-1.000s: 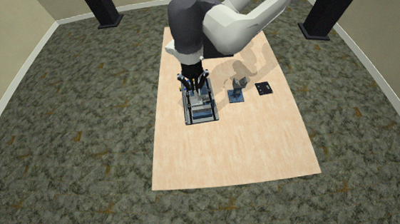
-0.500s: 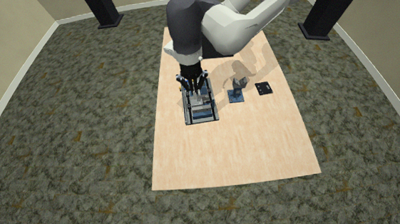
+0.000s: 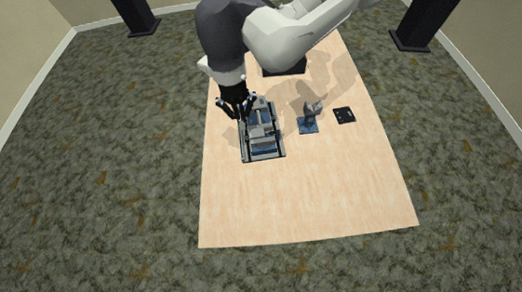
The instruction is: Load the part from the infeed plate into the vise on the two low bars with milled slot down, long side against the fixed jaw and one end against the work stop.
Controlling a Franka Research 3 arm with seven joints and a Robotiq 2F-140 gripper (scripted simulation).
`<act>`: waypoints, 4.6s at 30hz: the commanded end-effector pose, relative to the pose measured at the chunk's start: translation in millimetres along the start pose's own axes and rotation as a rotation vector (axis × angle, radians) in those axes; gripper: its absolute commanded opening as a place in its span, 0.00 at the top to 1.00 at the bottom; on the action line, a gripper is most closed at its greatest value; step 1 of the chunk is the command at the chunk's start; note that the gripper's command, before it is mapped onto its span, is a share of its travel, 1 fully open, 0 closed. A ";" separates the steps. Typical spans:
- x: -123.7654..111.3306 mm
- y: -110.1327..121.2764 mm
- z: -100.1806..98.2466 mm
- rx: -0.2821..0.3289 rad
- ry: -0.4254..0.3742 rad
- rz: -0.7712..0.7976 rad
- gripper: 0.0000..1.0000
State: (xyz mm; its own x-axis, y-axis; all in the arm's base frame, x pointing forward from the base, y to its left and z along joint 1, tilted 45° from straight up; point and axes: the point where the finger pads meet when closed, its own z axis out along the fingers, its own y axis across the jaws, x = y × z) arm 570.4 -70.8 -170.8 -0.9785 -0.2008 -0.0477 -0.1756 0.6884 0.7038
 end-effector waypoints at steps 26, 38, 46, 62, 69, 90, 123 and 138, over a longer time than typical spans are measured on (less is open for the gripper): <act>-0.4 1.7 0.1 -0.003 0.004 0.000 1.00; -0.4 1.7 3.1 -0.003 0.004 0.000 1.00; -0.5 1.7 9.9 -0.003 0.004 0.000 1.00; -0.6 1.6 33.3 -0.003 0.004 0.000 1.00; -0.7 1.5 40.5 -0.003 0.004 0.000 1.00; -0.7 1.5 51.9 -0.003 0.004 0.000 1.00; -0.7 1.5 52.0 -0.003 0.004 0.000 1.00; 0.0 1.6 52.0 -0.003 0.004 0.000 1.00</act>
State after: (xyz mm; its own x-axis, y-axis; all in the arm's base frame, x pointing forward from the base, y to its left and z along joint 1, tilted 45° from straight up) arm 565.3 -35.1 -205.4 -0.9785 -0.2017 -0.0428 -0.1726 0.6875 0.7054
